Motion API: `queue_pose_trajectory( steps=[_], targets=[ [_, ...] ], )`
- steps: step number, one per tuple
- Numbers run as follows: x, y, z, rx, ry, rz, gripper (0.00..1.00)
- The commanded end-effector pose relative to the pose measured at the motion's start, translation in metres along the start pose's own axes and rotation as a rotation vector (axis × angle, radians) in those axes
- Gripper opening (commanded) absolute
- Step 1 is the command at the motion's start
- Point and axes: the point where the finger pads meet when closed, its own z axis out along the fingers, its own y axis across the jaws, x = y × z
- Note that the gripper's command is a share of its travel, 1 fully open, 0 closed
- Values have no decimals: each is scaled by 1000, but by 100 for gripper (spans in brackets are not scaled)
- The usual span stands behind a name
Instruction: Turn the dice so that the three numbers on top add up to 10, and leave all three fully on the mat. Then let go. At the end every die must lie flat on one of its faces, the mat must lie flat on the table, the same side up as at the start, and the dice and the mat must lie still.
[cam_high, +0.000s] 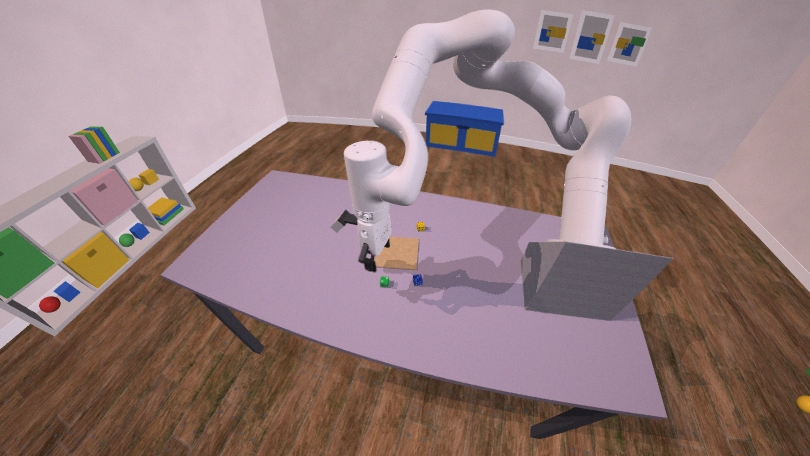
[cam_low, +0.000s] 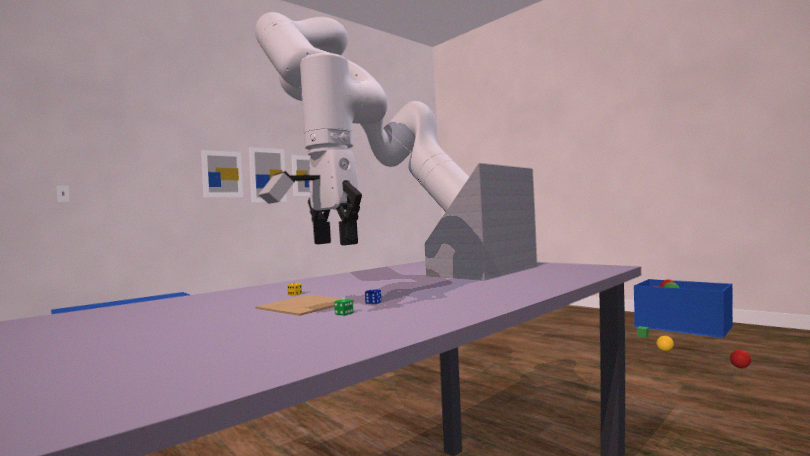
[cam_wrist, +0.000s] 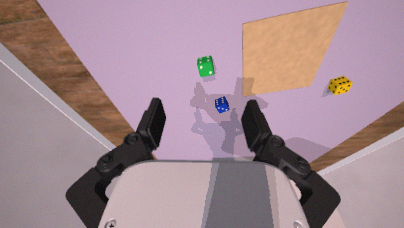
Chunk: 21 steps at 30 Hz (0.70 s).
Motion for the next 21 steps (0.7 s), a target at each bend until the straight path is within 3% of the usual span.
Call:
queue_pose_trajectory(
  steps=[1,6,8,21],
  targets=[
    [0,0,1,1,12,174,100],
    [0,0,2,2,12,245,100],
    [0,0,3,2,12,366,100],
    [-2,1,8,4,12,719,100]
  ],
)
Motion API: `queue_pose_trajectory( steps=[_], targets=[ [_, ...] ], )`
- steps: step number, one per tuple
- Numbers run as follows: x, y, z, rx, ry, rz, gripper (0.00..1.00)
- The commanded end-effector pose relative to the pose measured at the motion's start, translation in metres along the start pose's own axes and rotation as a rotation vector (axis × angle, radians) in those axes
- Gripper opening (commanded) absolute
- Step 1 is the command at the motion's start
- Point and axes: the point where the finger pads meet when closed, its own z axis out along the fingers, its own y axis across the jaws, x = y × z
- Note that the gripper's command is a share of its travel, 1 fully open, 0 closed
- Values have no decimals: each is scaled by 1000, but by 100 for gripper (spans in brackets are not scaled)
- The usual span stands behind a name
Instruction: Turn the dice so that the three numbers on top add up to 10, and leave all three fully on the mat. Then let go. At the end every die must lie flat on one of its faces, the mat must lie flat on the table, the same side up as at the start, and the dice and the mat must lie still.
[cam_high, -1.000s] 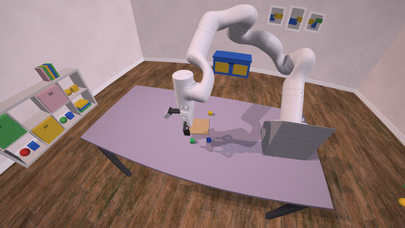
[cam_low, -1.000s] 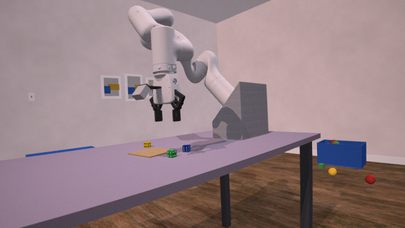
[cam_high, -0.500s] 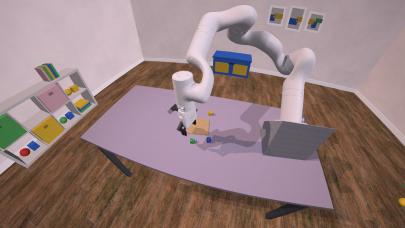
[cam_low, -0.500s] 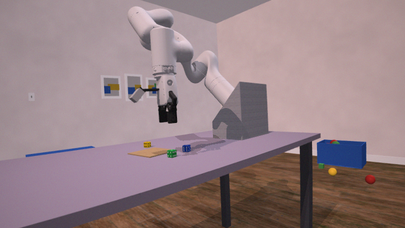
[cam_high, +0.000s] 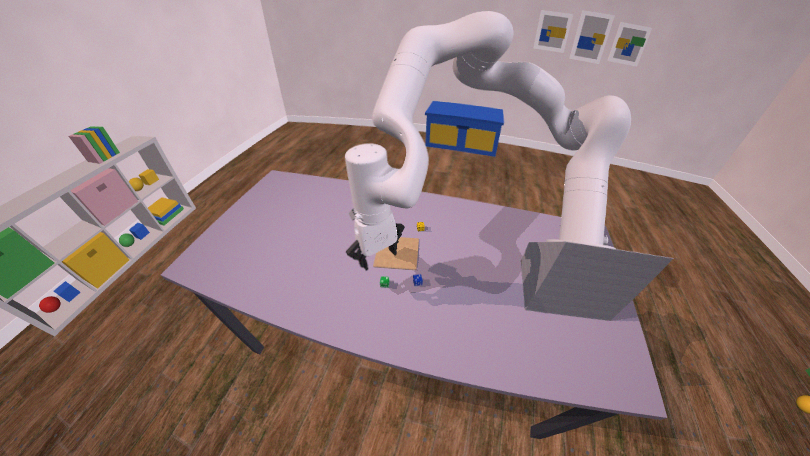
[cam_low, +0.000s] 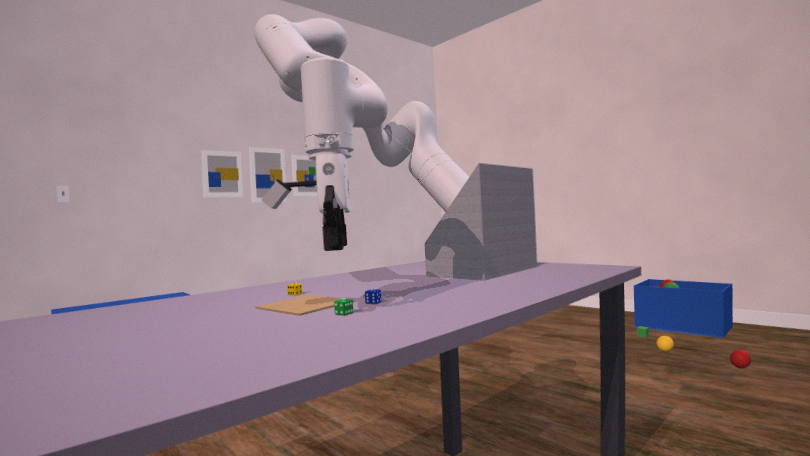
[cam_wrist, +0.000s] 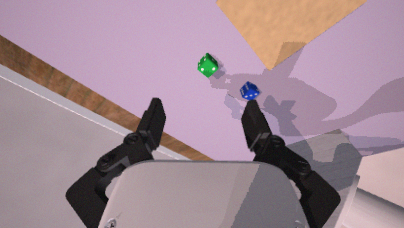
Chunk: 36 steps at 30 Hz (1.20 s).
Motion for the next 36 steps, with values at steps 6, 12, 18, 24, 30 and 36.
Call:
queue_pose_trajectory(
  steps=[6,12,18,24,30,36],
  targets=[
    [0,0,2,11,12,277,100],
    [-1,1,5,12,11,475,100],
    [-1,1,6,13,10,600,100],
    [-1,2,9,14,9,808,100],
    [-2,3,11,15,8,993,100],
    [-2,3,13,16,7,1164,100]
  ],
)
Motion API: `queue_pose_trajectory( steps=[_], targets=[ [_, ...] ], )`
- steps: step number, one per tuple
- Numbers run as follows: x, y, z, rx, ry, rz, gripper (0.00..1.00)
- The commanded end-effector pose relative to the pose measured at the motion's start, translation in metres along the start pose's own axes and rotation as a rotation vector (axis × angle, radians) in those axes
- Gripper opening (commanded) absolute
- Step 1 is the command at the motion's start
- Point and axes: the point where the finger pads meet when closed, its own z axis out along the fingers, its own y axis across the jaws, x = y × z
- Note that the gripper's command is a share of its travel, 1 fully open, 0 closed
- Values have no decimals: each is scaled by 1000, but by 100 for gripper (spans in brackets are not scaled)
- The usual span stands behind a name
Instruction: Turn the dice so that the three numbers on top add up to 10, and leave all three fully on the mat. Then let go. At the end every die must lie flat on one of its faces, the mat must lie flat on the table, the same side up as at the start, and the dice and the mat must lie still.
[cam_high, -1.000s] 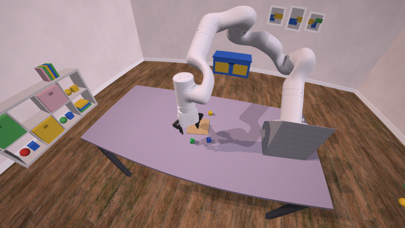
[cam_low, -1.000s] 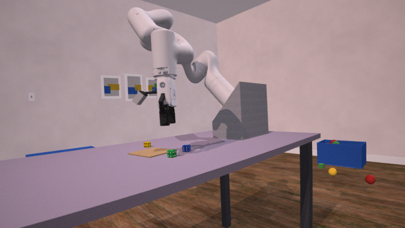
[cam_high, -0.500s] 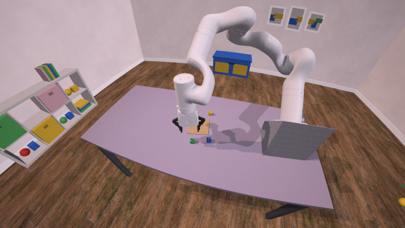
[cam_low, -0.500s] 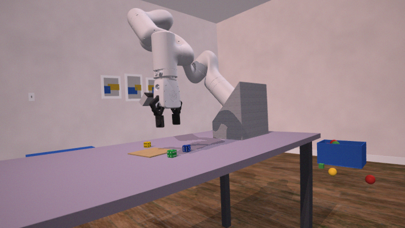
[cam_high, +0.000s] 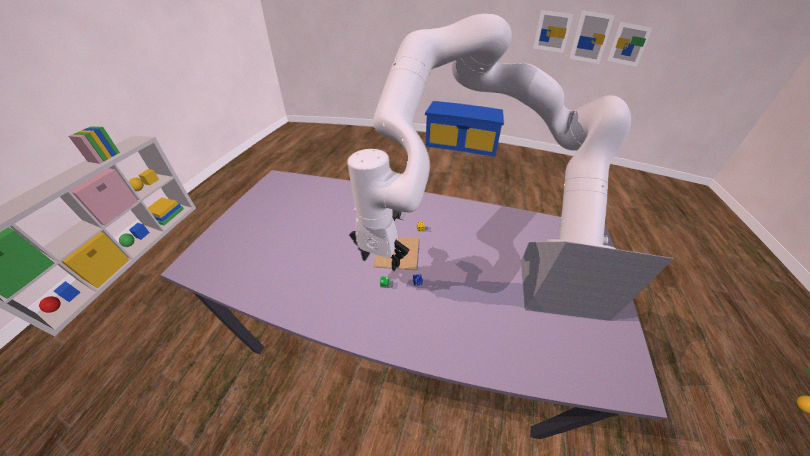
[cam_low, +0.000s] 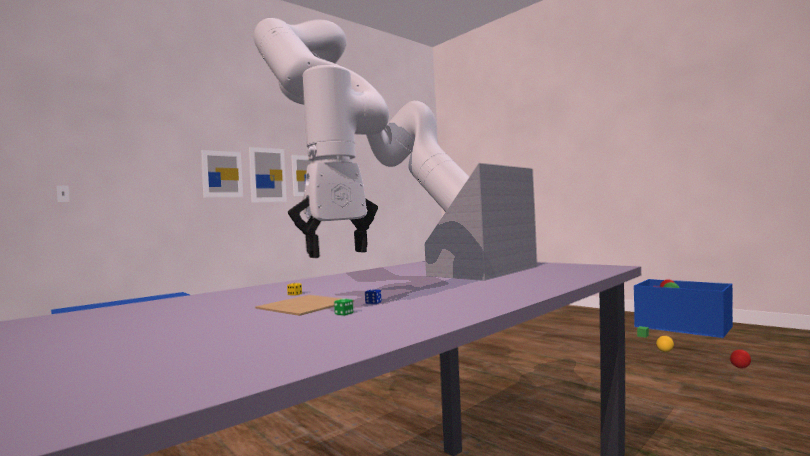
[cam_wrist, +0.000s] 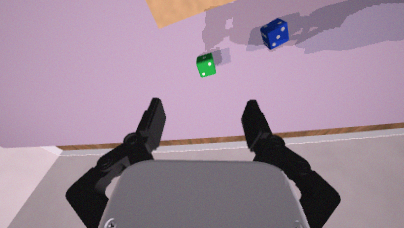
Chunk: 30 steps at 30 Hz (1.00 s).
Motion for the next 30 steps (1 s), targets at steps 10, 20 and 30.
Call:
queue_pose_trajectory(
  steps=[10,20,30],
  targets=[
    [0,1,4,16,-5,428,100],
    [1,2,7,15,-7,703,100],
    [1,3,11,14,-9,996,100]
  ],
)
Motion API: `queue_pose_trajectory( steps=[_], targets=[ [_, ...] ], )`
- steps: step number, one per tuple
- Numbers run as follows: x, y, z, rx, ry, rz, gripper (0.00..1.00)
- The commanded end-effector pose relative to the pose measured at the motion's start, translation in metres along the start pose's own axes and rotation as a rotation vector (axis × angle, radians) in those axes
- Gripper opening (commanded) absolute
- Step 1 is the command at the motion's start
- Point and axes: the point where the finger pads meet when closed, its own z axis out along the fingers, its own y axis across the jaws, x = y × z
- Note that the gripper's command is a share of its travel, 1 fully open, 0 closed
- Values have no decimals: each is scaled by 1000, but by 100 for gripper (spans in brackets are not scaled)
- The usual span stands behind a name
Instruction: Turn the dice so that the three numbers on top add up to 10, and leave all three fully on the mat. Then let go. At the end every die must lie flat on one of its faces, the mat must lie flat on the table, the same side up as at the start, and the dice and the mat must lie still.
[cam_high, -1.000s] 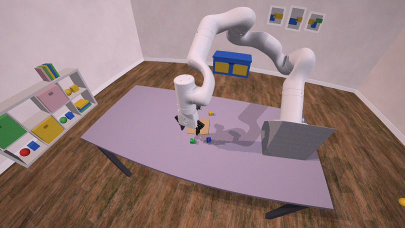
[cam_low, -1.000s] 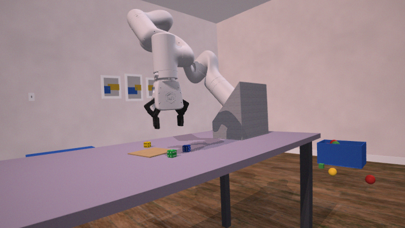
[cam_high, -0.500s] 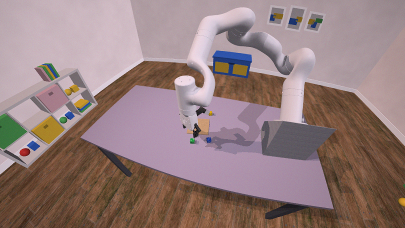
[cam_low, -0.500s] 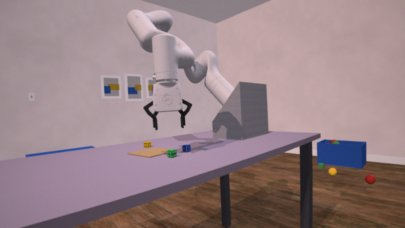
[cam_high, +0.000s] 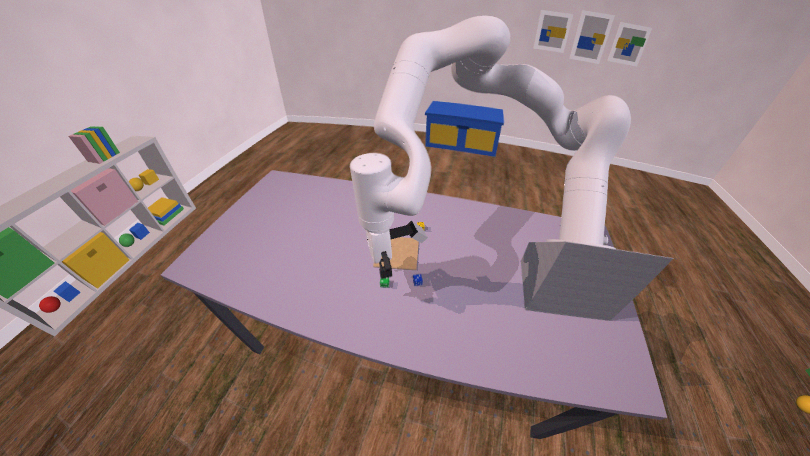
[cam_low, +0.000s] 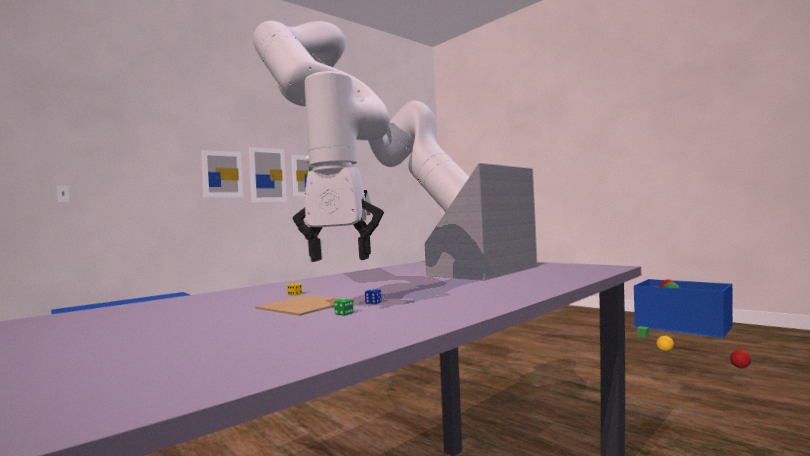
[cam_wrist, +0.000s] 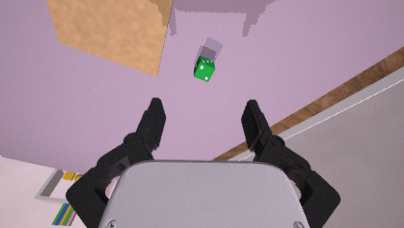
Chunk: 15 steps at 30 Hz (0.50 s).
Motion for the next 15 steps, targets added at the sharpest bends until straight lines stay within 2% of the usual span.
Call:
queue_pose_trajectory(
  steps=[1,15],
  targets=[
    [0,0,1,8,-14,166,100],
    [1,0,3,7,-14,308,100]
  ],
)
